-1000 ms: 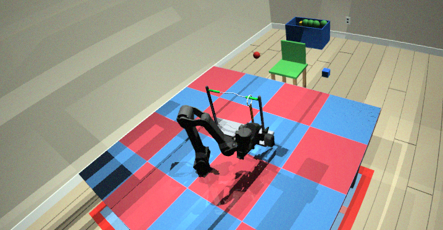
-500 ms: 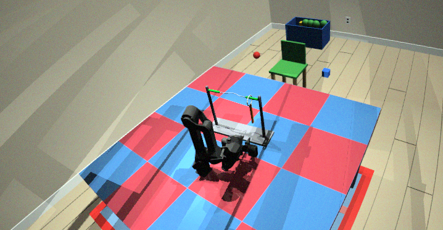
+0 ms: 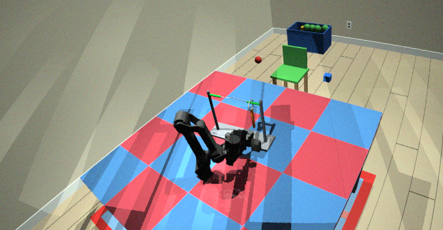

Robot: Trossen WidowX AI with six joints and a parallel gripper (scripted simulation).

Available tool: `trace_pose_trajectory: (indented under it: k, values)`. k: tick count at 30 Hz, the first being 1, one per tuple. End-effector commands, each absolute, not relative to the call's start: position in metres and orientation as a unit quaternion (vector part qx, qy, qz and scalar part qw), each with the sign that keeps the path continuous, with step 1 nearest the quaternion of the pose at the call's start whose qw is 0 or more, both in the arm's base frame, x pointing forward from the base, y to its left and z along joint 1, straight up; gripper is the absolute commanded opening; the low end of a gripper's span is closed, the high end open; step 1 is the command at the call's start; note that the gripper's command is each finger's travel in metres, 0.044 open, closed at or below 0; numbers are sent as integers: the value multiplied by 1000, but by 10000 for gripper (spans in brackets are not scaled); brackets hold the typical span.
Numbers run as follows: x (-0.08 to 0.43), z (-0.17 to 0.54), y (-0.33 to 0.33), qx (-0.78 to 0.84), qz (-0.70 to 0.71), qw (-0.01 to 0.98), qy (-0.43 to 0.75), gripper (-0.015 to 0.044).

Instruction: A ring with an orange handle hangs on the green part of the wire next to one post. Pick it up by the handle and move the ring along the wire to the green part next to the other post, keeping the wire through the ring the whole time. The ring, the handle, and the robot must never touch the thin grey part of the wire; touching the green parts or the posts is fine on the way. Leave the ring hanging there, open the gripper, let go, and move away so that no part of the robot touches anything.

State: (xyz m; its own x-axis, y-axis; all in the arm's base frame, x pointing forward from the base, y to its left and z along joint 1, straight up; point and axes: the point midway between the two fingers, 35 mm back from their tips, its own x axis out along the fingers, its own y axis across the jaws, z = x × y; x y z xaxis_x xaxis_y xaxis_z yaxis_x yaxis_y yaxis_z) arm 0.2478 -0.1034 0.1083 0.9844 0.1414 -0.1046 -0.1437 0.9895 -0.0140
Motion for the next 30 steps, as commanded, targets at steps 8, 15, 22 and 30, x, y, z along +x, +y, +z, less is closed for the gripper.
trace_pose_trajectory:
  k: [8,15,22,30]
  values:
    - [263,124,-100,-8,65,997,39,160]
    - [272,124,-100,-8,65,997,40,160]
    - [283,124,-100,-9,65,997,40,160]
    - [295,123,-99,-9,65,997,39,160]
